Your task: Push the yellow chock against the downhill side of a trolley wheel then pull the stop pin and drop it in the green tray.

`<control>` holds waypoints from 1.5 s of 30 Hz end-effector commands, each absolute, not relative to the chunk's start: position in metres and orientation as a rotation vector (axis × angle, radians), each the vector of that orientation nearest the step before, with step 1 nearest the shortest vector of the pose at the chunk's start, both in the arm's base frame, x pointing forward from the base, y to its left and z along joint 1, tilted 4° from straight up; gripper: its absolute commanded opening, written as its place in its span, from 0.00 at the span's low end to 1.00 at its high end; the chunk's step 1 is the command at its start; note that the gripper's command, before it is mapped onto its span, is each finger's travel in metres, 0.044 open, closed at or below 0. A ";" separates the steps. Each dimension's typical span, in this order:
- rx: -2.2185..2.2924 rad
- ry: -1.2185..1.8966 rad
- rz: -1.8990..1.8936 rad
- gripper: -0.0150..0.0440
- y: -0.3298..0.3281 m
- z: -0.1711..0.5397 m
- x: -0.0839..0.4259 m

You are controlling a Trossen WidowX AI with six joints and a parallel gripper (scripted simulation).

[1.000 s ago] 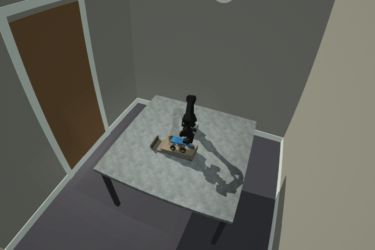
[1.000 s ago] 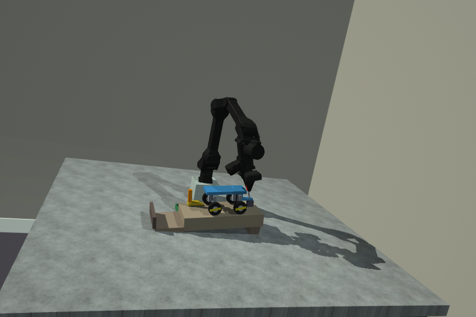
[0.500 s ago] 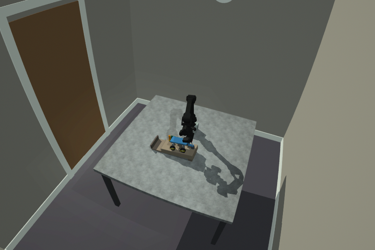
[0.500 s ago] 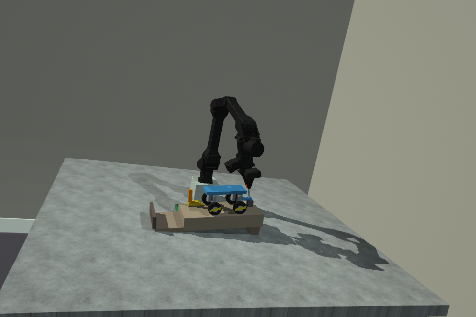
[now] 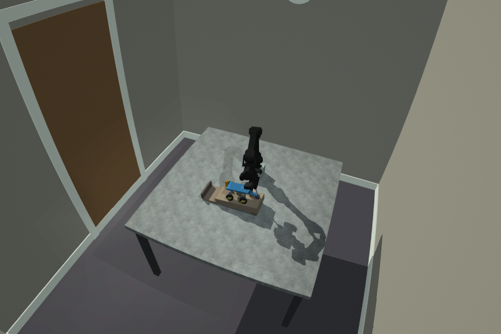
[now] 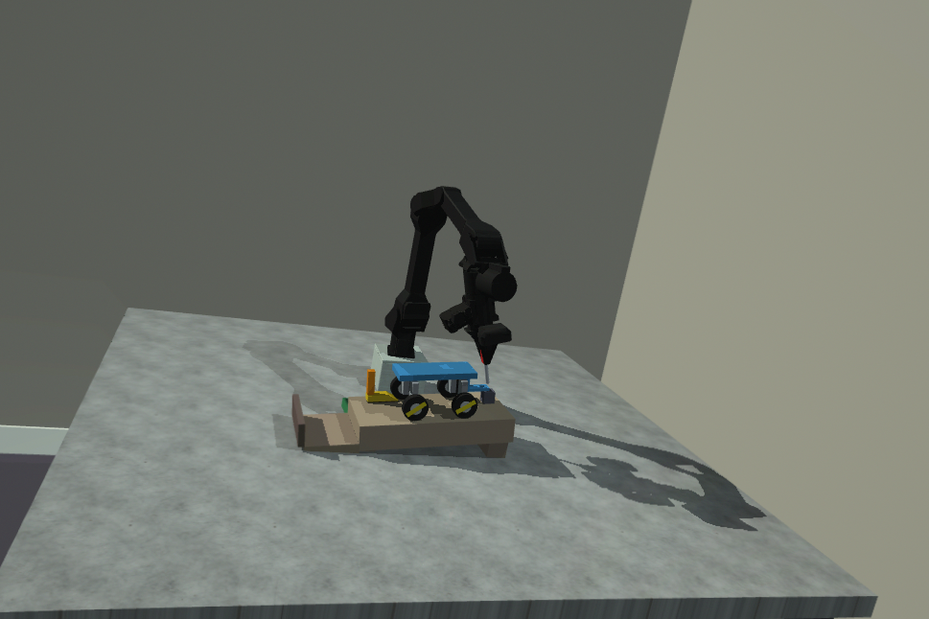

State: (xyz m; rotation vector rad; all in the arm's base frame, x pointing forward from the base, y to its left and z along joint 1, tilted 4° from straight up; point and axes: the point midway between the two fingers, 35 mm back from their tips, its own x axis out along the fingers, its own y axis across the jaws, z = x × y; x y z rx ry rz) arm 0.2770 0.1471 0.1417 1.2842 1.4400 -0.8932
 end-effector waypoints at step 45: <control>1.289 1.451 -0.888 0.25 0.169 0.144 0.204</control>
